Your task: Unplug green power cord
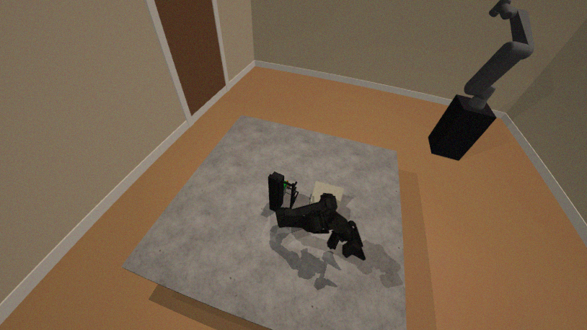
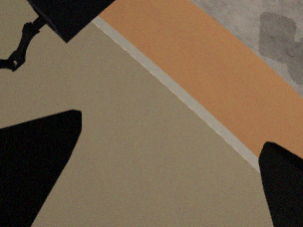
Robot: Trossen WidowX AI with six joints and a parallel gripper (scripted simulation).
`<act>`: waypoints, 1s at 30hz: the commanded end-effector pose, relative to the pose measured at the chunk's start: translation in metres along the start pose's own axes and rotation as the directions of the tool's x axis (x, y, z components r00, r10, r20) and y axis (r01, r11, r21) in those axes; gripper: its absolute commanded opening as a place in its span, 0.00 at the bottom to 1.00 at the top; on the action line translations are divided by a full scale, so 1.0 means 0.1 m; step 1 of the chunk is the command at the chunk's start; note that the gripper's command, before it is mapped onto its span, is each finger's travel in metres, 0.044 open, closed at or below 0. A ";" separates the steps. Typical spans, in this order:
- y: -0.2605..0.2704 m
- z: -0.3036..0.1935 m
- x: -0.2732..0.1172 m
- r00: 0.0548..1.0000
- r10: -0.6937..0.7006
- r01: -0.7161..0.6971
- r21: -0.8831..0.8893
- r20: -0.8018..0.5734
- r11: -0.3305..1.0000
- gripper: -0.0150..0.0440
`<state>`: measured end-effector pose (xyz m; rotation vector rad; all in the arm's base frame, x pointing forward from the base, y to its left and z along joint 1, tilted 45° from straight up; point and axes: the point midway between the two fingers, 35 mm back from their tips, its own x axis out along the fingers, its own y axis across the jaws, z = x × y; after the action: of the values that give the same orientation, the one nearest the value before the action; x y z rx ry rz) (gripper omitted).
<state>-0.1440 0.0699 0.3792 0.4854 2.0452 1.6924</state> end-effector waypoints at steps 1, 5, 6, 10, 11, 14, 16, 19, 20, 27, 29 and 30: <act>-0.01 -0.03 0.01 1.000 -0.005 0.005 -0.009 -0.010 1.000 0.89; -0.23 -0.56 0.04 0.973 -0.124 0.085 -0.197 -0.195 0.977 0.71; -0.31 -0.72 0.02 0.956 -0.163 0.098 -0.255 -0.246 0.962 0.67; -0.65 -1.29 -0.15 0.850 -0.325 0.099 -0.480 -0.414 0.871 0.53; -0.74 -1.41 -0.22 0.818 -0.364 0.088 -0.530 -0.445 0.844 0.53; -1.03 -1.73 -0.46 0.707 -0.484 0.027 -0.664 -0.516 0.747 0.53; -1.22 -1.90 -0.66 0.627 -0.560 -0.031 -0.735 -0.542 0.677 0.53; -1.52 -2.08 -1.00 0.502 -0.667 -0.139 -0.813 -0.550 0.566 0.53; -1.61 -2.12 -1.12 0.461 -0.700 -0.179 -0.830 -0.545 0.528 0.53; -2.21 -2.13 -1.99 0.220 -0.871 -0.504 -0.816 -0.438 0.283 0.53; -2.34 -2.08 -2.18 0.174 -0.904 -0.570 -0.789 -0.391 0.232 0.53; -2.42 -2.04 -2.30 0.147 -0.922 -0.609 -0.768 -0.358 0.200 0.53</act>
<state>-0.1008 -0.2463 0.2243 -1.7283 0.7917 2.7628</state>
